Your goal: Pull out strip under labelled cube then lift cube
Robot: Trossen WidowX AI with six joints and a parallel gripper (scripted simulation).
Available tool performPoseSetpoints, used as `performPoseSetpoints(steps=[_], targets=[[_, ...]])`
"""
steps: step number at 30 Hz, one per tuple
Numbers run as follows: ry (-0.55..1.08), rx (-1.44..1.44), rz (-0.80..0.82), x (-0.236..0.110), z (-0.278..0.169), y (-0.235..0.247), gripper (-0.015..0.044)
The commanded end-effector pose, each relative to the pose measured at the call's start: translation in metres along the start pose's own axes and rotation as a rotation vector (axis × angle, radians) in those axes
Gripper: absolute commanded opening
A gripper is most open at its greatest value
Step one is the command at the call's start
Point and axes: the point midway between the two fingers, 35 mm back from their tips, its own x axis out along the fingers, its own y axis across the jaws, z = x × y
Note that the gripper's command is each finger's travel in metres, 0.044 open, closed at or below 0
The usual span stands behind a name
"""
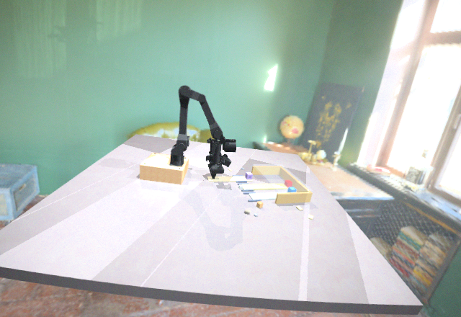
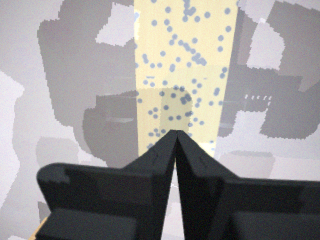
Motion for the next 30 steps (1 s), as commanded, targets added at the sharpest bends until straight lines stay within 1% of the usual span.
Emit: performPoseSetpoints(steps=[1, 10, 11, 15, 20, 24, 30], targets=[[0.035, -0.002, 0.005, 0.005, -0.011, 0.001, 0.0000], [0.035, -0.002, 0.005, 0.005, -0.011, 0.001, 0.0000], [0.002, 0.000, 0.000, -0.002, 0.000, 0.000, 0.0000], [0.032, -0.002, 0.004, -0.040, 0.003, 0.000, 0.0000], [0.034, -0.003, 0.004, -0.042, 0.003, 0.000, 0.0000], [0.032, -0.054, 0.005, -0.040, 0.023, -0.001, 0.0105], [0.030, -0.059, 0.005, -0.043, 0.045, -0.001, 0.0263]])
